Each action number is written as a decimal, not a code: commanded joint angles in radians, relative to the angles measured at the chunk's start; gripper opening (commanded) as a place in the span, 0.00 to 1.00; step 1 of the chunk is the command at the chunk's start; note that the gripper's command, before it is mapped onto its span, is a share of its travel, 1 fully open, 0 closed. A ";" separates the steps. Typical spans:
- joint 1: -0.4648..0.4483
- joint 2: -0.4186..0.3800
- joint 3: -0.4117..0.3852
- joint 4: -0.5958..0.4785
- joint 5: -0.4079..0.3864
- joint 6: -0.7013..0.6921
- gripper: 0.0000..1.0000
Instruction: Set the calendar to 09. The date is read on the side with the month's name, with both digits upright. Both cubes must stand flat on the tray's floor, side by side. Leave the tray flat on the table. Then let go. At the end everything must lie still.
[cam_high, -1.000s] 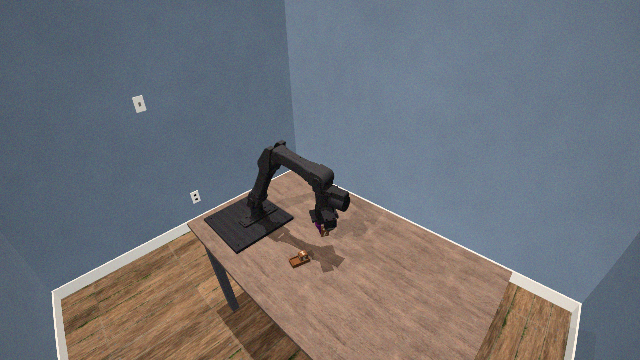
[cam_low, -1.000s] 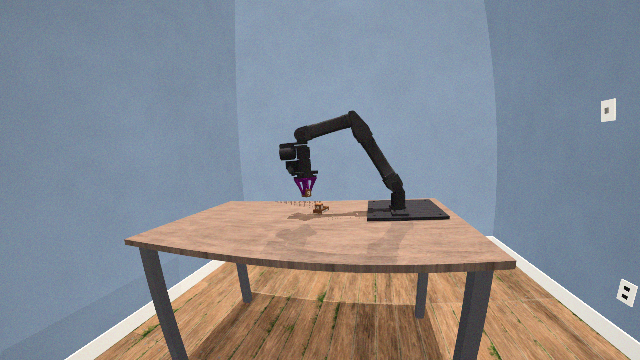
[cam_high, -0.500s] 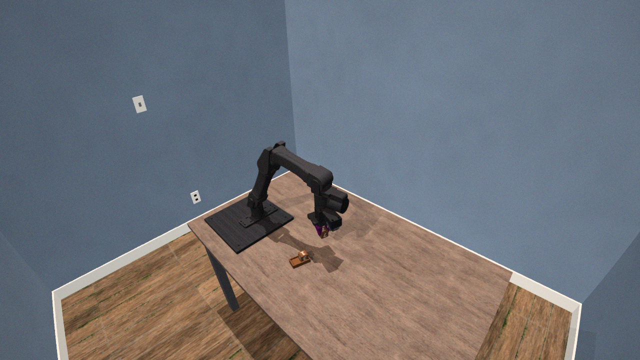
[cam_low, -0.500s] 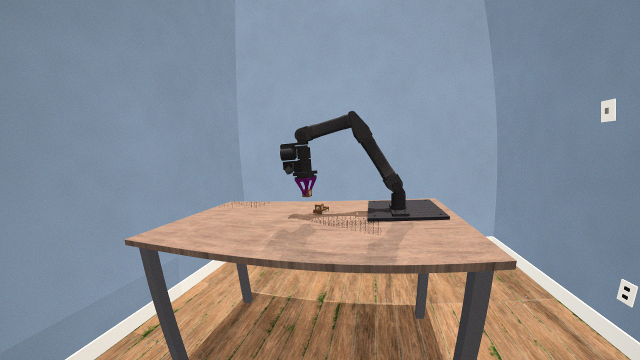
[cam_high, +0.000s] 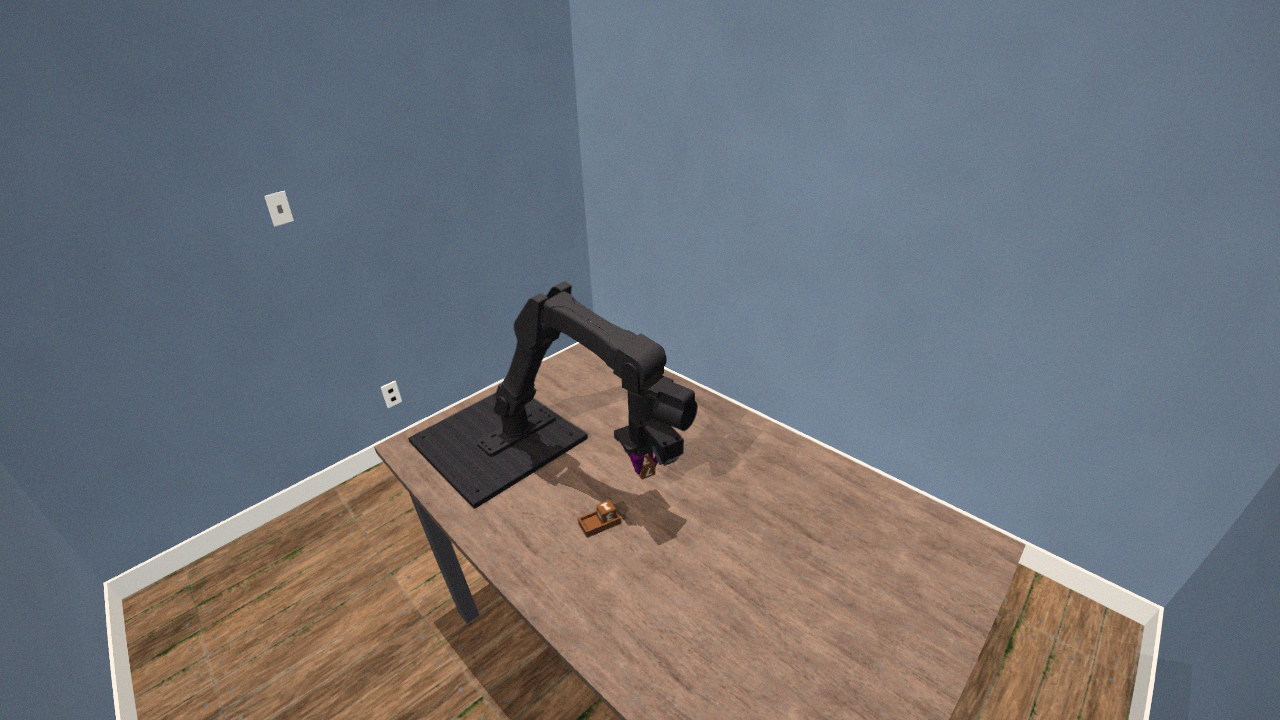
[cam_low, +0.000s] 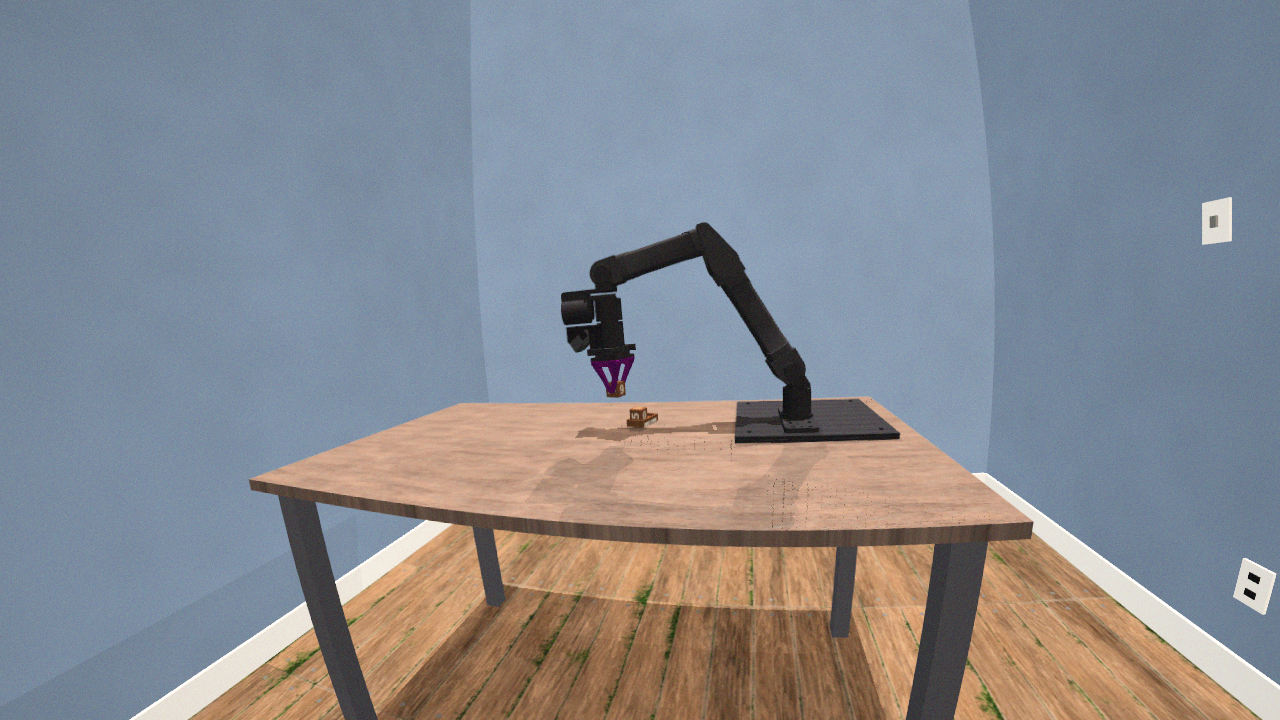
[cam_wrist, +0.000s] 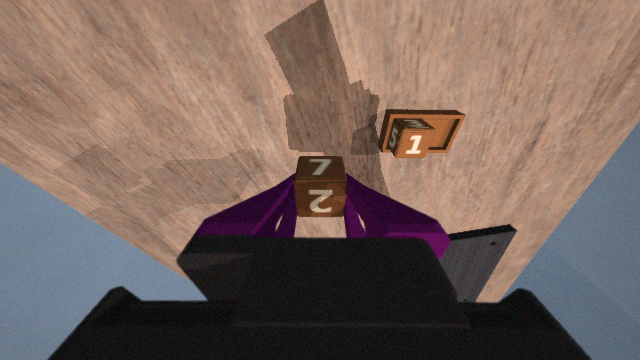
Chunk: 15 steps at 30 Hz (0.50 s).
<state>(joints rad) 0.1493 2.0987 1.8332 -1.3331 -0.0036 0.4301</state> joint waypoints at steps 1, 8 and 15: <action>-0.001 -0.016 -0.014 0.034 0.005 -0.001 0.27; -0.001 -0.006 -0.111 0.140 0.005 -0.002 0.27; -0.002 0.012 -0.183 0.231 0.005 -0.002 0.27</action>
<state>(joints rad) 0.1482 2.1151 1.6611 -1.1660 -0.0036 0.4286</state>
